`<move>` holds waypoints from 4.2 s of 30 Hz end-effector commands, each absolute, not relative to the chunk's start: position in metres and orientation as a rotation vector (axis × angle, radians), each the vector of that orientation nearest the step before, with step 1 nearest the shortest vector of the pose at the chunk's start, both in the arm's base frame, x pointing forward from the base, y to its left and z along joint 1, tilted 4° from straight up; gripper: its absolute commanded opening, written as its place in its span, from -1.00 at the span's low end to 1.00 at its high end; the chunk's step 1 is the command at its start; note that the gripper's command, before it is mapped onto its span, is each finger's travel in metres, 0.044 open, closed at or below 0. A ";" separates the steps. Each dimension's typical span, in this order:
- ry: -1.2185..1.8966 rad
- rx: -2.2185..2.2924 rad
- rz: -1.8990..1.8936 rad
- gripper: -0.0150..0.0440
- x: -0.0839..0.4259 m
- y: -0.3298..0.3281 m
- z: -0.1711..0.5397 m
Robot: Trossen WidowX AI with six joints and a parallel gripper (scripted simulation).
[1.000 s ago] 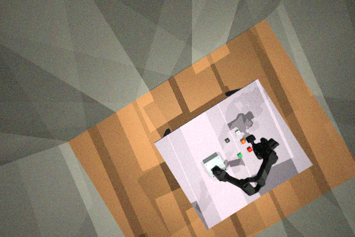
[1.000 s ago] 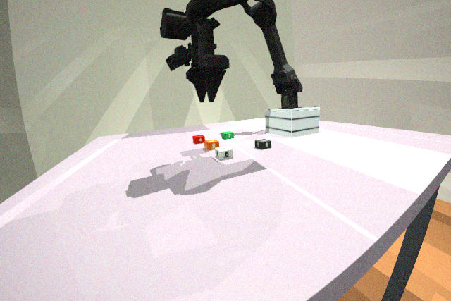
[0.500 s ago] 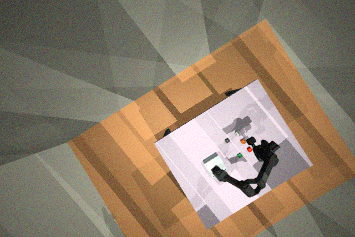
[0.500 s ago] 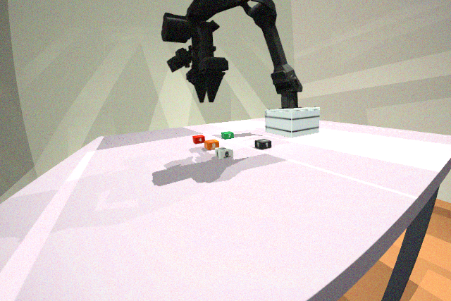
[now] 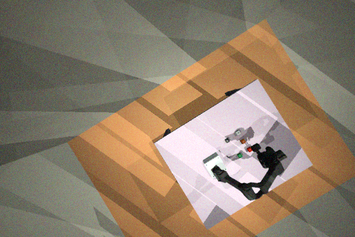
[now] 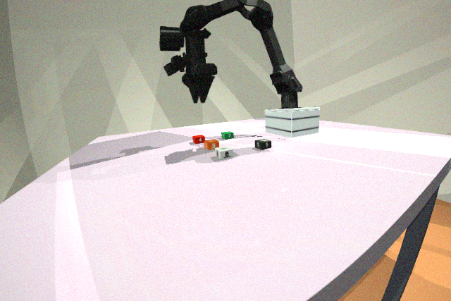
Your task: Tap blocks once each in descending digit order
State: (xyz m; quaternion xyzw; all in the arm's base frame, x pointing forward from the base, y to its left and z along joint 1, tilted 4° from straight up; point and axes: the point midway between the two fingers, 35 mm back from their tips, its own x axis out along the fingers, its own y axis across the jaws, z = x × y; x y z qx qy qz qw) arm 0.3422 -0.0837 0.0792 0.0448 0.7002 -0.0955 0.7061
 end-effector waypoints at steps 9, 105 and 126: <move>1.554 0.091 -0.207 0.86 0.338 -0.100 0.081; 1.555 0.096 -0.201 -0.42 0.343 -0.029 0.077; 1.565 0.090 -0.207 -0.42 0.231 -0.092 0.000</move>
